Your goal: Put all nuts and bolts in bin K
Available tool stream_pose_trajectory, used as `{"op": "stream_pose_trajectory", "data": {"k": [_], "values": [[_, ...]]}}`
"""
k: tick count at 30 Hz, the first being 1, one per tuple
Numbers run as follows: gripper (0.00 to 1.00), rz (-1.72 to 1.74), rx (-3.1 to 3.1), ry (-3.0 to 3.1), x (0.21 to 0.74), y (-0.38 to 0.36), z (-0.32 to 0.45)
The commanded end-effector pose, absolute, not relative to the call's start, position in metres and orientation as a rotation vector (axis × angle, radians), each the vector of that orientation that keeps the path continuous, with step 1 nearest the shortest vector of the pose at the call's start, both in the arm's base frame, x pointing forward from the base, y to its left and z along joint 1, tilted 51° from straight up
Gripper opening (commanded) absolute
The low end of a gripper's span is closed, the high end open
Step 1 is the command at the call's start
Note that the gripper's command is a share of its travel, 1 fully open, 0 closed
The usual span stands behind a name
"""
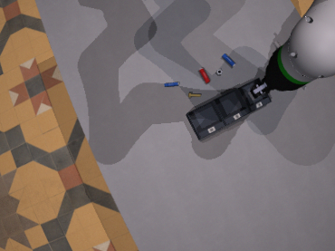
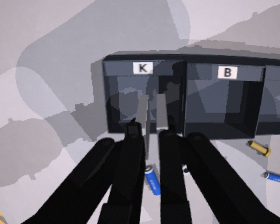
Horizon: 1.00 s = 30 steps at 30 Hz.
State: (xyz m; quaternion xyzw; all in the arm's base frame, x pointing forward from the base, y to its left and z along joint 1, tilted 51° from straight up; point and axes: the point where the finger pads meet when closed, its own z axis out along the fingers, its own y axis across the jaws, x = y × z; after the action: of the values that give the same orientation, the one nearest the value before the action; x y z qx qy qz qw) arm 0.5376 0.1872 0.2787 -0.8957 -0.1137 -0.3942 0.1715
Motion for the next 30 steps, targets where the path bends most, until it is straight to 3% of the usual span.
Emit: {"op": "stream_pose_trajectory", "data": {"k": [1, 30], "values": [[0.05, -1.12, -2.543, -0.323, 0.539, 0.188, 0.278], [0.05, -1.12, -2.543, -0.323, 0.561, 0.201, 0.257]]}}
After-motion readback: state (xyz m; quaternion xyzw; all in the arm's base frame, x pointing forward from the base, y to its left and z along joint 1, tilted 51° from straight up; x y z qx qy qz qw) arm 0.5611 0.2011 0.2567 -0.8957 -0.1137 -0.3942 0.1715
